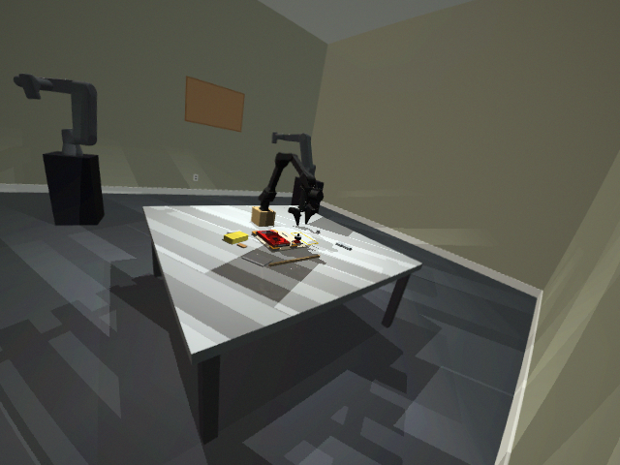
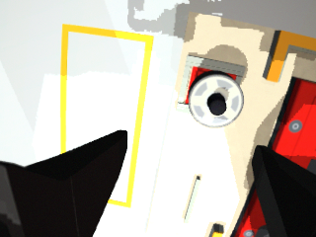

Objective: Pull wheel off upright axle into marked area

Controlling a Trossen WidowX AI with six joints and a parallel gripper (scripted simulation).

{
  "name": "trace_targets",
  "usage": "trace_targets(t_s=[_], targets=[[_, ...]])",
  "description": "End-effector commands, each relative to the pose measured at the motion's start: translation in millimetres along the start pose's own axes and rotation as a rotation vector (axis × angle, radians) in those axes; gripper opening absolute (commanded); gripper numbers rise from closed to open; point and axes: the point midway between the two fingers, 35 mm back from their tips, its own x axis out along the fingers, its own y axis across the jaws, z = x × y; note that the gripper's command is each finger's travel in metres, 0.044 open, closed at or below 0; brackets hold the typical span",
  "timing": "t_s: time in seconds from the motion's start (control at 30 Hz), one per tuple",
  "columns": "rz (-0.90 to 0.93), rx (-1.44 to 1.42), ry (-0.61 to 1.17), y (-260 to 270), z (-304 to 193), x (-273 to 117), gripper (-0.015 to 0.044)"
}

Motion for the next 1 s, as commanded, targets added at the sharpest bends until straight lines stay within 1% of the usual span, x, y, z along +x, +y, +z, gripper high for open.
trace_targets(t_s=[0.0, 0.4, 0.53, 0.73, 0.97], targets=[[-0.011, 0.072, 0.044, -18.2, -1.1, 1.5, 0.0300], [-0.011, 0.072, 0.043, -19.9, 8.7, 3.2, 0.0300], [-0.011, 0.072, 0.043, -20.1, 9.3, 22.4, 0.0300], [-0.011, 0.072, 0.044, -19.9, 4.4, 71.0, 0.0300], [-0.011, 0.072, 0.044, -18.9, 3.1, 76.7, 0.0300]])
